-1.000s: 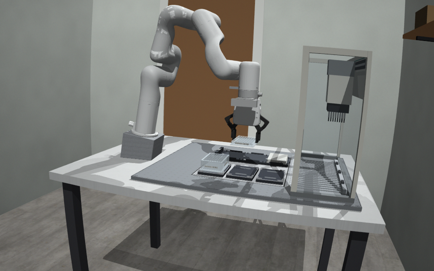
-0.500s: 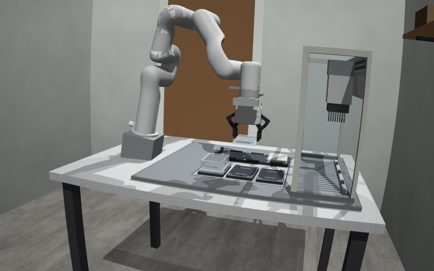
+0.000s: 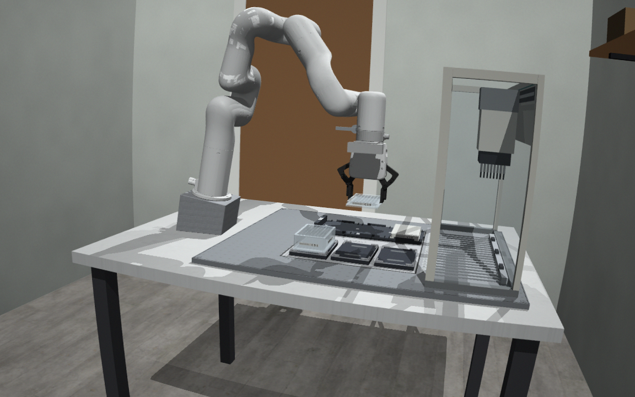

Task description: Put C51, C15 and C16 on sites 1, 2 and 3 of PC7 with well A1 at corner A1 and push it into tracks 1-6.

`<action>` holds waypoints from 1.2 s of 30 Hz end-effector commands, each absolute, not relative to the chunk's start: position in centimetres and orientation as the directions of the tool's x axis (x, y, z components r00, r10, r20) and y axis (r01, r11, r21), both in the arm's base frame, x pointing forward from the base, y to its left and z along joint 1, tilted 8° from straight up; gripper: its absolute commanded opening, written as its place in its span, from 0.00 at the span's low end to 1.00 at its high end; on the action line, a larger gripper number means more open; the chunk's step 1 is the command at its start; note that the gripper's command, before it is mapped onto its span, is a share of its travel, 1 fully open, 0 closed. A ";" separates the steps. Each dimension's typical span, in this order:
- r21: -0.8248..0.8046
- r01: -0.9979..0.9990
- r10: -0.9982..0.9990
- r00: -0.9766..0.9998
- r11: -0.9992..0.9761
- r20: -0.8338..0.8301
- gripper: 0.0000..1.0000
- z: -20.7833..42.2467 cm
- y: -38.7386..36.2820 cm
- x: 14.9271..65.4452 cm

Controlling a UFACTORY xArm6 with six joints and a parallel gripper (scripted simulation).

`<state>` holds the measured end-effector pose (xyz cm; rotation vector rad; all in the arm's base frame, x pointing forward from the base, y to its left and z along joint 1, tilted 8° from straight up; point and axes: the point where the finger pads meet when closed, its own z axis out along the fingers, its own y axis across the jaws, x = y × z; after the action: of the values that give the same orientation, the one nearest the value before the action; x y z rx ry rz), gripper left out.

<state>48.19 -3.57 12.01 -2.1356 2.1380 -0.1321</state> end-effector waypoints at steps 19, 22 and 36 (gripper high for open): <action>-0.148 -0.989 -1.000 -0.001 0.004 -0.019 0.00 12.4 6.8 48.7; -0.148 -0.989 -1.000 -0.001 0.004 -0.020 0.00 12.4 7.8 48.8; -0.148 -0.989 -1.000 -0.001 0.004 -0.020 0.00 12.5 10.7 48.9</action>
<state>48.71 10.51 12.29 -2.1355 2.1398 -0.1338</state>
